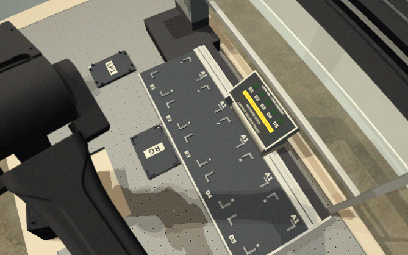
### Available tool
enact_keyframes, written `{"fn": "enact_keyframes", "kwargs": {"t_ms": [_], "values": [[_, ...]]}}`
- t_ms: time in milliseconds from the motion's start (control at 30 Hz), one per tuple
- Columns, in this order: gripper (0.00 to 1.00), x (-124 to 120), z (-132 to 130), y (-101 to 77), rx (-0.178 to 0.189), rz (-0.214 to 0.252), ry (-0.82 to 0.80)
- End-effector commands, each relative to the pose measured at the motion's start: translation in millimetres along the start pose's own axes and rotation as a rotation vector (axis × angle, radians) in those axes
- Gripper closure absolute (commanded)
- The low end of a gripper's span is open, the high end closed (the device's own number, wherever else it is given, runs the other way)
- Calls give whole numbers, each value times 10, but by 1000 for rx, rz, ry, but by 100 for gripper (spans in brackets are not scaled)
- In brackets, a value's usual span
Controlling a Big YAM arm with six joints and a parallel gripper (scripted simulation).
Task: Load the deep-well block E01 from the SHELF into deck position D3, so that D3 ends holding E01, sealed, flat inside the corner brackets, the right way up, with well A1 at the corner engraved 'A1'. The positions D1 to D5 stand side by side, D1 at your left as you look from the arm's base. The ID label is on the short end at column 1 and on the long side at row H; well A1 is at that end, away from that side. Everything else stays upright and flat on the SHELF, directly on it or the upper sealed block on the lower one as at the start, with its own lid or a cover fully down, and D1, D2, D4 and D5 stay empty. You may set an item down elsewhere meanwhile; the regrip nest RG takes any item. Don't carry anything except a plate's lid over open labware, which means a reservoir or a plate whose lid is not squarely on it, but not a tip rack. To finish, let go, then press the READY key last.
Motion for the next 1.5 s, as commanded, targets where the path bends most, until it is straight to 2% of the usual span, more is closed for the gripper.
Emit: {"fn": "enact_keyframes", "kwargs": {"t_ms": [0, 167, 233, 267, 567, 633, 667, 733, 800, 1067, 1200, 1233, 1300, 1467], "values": [[100, 117, 46, -143, 6, -43, -6], [100, 117, 46, -143, 6, -43, -6], [100, 177, 80, -339, 10, -73, -5], [100, 193, 64, -374, 10, -78, -5], [100, 183, 73, -529, 11, -78, -19], [100, 183, 73, -529, 11, -78, -19], [100, 195, 11, -376, 5, -42, -6], [100, 136, -1, -460, 5, -49, -4], [100, 185, 43, -625, 10, -81, -13], [100, 177, 44, -764, 10, -81, -14], [100, 180, 34, -765, 9, -74, -12], [100, 148, 73, -648, 7, -44, -20], [100, 165, 87, -827, 11, -77, -23], [100, 167, 43, -938, 9, -82, -14]]}}
Point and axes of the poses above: the point where the finger pads meet when closed, its own y axis out along the fingers, its own z axis across the jaws, x = y × z, the point moved 7 cm from there along -y, back along the fingers, and after that the axes turned 4 degrees about -y, right-handed, at the moved point
